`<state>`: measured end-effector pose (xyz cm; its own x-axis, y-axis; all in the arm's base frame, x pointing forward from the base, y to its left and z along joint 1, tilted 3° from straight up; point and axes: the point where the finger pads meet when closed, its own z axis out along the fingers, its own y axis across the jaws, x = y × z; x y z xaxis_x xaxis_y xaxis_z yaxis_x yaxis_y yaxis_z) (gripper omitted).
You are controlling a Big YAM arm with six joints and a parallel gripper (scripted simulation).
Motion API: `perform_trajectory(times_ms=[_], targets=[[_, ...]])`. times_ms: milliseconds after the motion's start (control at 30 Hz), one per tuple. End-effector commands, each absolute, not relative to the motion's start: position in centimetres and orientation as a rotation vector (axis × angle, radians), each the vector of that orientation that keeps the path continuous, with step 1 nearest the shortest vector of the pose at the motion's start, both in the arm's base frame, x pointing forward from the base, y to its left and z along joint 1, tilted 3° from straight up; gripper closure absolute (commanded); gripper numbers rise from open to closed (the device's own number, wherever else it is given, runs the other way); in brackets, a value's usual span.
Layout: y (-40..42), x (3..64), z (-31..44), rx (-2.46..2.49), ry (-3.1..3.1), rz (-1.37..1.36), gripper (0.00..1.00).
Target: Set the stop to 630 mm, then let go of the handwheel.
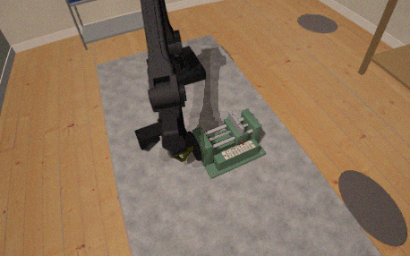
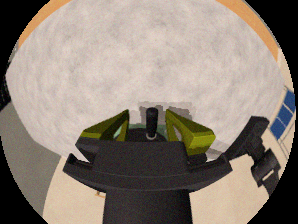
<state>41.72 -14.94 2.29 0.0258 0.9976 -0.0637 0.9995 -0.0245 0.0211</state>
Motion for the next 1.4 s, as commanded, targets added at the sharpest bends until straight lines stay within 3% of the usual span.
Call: perform_trajectory(times_ms=[0, 767, 800, 1367], targets=[[-15.32, 41.43, 2.45, 2.197, 2.147, -0.043, 0.47], [-15.32, 41.43, 2.45, 2.197, 2.147, -0.043, 0.47], [-15.32, 41.43, 2.45, 2.197, 2.147, -0.043, 0.94], [-15.04, 41.51, 2.25, 2.196, 2.153, -0.045, 0.94]])
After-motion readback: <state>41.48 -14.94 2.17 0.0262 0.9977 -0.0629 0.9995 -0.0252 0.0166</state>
